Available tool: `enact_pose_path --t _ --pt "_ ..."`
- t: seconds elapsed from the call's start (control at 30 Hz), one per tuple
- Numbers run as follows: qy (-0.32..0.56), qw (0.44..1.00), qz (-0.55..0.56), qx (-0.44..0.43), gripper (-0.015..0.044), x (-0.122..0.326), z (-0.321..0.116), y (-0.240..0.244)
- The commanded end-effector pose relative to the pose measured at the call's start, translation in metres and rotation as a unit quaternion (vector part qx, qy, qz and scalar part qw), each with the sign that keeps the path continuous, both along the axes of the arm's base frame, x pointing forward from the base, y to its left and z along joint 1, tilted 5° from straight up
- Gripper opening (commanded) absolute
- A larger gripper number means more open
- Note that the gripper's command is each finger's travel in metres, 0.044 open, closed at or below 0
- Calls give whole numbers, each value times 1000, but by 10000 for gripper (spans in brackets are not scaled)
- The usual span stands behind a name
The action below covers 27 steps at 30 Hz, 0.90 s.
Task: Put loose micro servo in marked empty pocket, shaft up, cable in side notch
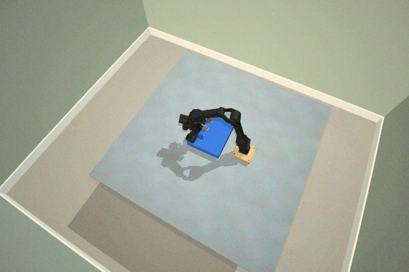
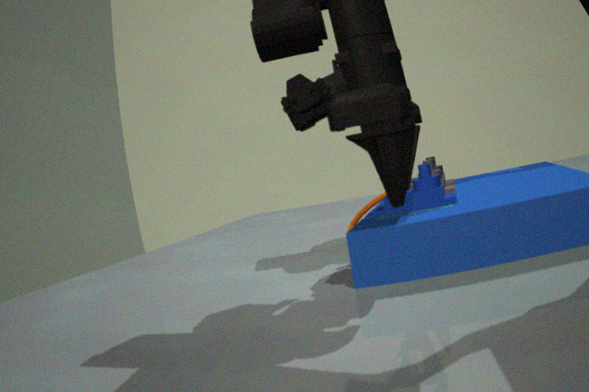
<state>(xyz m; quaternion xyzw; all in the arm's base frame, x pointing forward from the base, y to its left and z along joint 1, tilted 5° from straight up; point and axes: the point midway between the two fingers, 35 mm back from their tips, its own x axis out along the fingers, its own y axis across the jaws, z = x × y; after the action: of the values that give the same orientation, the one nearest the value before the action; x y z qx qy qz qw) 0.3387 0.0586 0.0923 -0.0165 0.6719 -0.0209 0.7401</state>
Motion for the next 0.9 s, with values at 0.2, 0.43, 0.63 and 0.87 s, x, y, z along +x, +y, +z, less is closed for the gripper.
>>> enact_pose_path --t 0.2,0.43,0.63,0.87 --pt "-1 1000 3 0 188 0 3 0" --pt "-1 1000 3 0 188 -9 34 1" --pt "1 1000 1 2 293 -23 41 3" --pt "4 1000 2 1 440 -101 80 7"
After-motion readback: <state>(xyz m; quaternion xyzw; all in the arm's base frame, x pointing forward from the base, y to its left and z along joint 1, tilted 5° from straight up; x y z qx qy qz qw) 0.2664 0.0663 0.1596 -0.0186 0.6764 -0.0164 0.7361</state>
